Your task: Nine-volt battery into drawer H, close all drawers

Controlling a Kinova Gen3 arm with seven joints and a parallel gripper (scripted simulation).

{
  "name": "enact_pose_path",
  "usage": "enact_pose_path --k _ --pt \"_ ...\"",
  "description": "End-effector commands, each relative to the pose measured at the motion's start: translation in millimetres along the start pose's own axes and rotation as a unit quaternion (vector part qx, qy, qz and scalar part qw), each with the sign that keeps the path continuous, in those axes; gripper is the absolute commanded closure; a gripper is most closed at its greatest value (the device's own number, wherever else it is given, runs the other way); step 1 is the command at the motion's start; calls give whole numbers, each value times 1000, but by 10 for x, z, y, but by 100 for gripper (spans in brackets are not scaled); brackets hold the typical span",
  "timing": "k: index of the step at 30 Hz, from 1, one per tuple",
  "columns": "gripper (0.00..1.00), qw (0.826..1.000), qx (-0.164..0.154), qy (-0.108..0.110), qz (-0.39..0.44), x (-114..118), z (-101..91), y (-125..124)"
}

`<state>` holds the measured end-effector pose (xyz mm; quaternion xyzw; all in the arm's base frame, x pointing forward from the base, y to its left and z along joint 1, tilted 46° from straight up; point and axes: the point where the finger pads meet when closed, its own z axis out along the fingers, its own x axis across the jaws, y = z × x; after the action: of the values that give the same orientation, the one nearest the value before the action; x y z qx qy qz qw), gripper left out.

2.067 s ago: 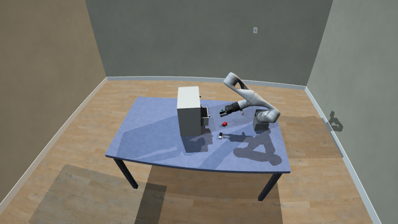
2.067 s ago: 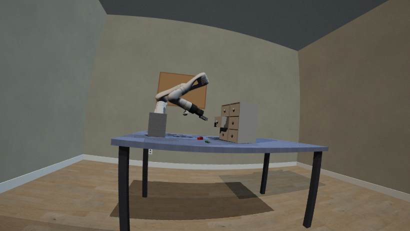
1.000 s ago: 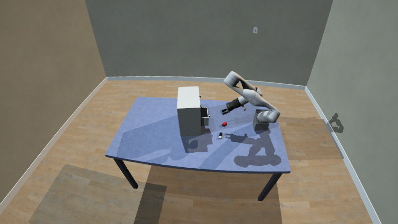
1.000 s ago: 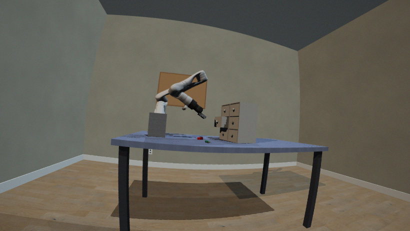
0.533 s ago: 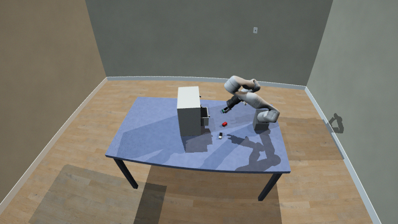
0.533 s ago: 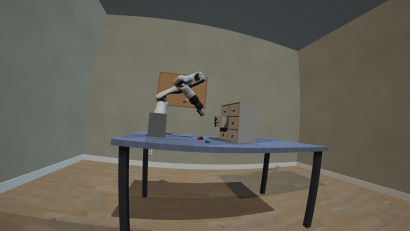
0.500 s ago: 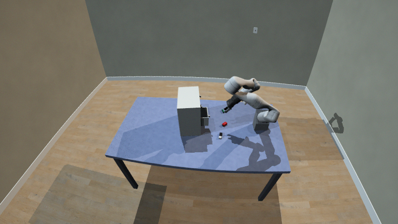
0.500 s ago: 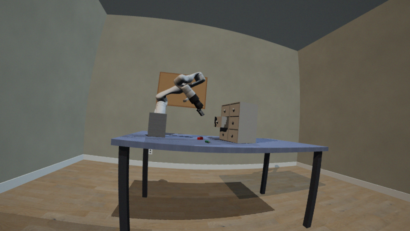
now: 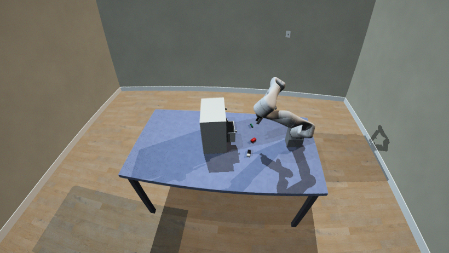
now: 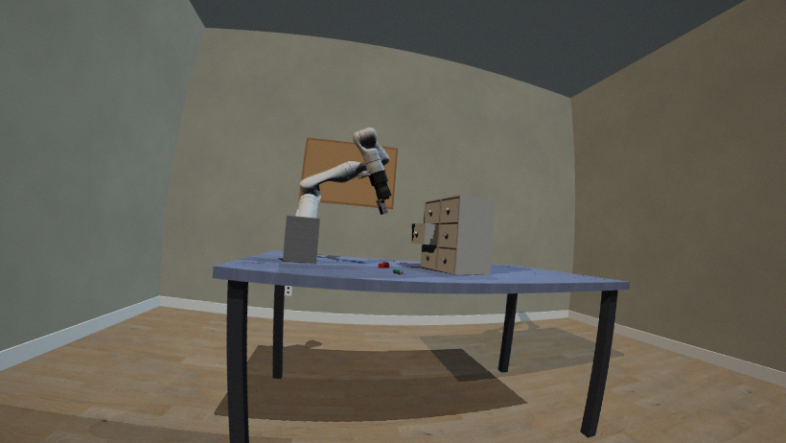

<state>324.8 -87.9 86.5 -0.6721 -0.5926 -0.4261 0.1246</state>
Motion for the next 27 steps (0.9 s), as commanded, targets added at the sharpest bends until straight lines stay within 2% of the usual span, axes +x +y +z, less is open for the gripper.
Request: enact_pose_path --k 1,8,10,14,18,27 --pt "33 999 52 -1 -13 19 -65 44" --pt "33 989 144 -4 -13 14 -251 12" --pt "33 989 144 -4 -13 14 -251 12" --pt "33 984 180 -5 -13 12 -324 0" --pt "33 979 202 -6 -13 11 -368 -8" --pt "33 977 212 -6 -13 11 -389 -11"
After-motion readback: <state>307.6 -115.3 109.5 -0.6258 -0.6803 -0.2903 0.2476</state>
